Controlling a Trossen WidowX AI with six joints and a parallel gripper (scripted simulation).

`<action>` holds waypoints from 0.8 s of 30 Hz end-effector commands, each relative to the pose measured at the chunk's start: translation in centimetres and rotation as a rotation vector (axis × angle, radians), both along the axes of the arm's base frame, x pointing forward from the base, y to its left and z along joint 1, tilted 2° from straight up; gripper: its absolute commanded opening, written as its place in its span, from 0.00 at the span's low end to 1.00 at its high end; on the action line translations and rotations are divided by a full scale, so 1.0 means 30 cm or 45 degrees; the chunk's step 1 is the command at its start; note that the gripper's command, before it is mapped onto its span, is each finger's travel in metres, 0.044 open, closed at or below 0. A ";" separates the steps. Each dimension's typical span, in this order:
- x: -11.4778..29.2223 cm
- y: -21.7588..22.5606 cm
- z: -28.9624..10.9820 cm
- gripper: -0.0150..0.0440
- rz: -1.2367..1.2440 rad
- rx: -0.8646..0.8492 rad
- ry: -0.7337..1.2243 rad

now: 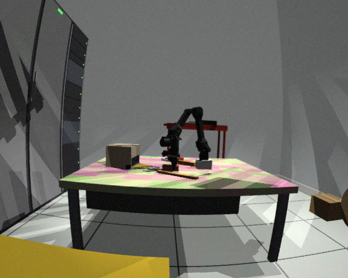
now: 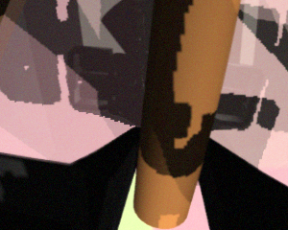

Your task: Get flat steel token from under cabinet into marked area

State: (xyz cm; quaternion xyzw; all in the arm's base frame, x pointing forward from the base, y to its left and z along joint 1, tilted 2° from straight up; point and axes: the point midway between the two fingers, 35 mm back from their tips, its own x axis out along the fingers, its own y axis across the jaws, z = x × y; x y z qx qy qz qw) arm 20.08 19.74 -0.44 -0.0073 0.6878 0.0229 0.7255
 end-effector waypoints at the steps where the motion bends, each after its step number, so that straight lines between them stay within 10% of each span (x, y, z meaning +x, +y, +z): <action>1: 0.002 0.001 0.002 0.25 -0.053 0.003 -0.002; 10: 0.000 0.000 0.000 0.59 -0.022 0.001 0.001; 24: -0.001 0.000 -0.005 0.71 -0.025 0.002 -0.002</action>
